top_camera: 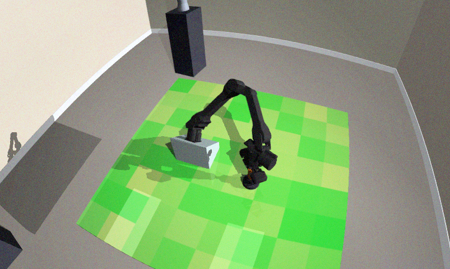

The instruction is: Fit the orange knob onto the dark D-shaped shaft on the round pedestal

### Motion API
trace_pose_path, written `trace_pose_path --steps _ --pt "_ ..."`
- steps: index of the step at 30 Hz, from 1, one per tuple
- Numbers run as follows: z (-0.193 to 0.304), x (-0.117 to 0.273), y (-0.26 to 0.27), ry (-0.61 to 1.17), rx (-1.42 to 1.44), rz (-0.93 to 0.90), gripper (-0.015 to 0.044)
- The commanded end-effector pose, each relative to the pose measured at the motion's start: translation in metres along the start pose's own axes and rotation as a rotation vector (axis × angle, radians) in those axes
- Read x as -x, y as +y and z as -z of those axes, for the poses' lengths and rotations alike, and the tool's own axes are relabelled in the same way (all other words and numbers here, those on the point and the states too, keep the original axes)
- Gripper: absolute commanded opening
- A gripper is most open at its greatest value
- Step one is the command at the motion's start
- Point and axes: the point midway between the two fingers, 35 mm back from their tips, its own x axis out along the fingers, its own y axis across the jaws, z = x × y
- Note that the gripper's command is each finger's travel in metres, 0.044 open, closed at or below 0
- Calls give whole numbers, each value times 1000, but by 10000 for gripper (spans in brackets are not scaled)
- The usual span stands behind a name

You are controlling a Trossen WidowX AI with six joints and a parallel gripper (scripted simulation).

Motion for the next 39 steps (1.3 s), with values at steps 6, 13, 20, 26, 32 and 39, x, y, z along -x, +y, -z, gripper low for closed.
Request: trace_pose_path --steps 6,13,20,26,32,39 --pt "-1 4 0 -3 6 -1 0" --pt "-1 4 -1 -3 175 -1 0" --pt "0 1 0 -3 215 -1 0" --pt "-1 0 0 -3 215 -1 0" --pt "-1 0 0 -3 215 -1 0" --pt "-1 0 0 -3 215 -1 0"
